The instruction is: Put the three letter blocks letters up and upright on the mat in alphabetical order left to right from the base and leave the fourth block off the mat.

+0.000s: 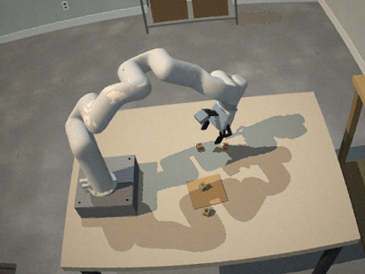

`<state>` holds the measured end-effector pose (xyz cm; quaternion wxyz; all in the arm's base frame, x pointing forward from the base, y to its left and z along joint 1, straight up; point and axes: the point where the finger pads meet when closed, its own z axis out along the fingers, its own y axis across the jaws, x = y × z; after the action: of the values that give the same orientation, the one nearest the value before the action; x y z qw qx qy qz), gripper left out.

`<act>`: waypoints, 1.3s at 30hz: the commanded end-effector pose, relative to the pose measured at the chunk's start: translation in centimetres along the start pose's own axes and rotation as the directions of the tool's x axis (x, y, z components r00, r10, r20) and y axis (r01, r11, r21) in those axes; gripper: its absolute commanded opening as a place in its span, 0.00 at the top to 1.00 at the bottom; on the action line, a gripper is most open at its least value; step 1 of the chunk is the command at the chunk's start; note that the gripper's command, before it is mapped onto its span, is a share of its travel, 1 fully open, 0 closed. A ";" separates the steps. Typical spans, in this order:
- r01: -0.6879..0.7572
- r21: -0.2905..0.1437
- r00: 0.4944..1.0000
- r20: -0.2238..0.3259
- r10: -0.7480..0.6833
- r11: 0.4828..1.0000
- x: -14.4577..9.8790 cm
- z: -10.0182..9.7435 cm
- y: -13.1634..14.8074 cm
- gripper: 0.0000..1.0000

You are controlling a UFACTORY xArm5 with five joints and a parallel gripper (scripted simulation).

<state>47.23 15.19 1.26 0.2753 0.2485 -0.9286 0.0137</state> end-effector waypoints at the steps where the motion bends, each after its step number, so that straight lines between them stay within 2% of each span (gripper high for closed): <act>1: 0.057 0.002 0.998 -0.012 -0.057 0.998 0.7 0.6 0.6 0.00; 25: 0.141 -0.001 0.989 -0.037 -0.141 0.990 1.8 1.6 1.4 0.00; 27: 0.202 -0.005 0.978 -0.055 -0.202 0.979 2.7 2.3 2.0 0.00; 39: 0.241 -0.010 0.968 -0.067 -0.242 0.970 3.3 2.8 2.4 0.00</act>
<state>42.63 15.28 0.73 0.3057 0.3505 -0.8852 -0.0100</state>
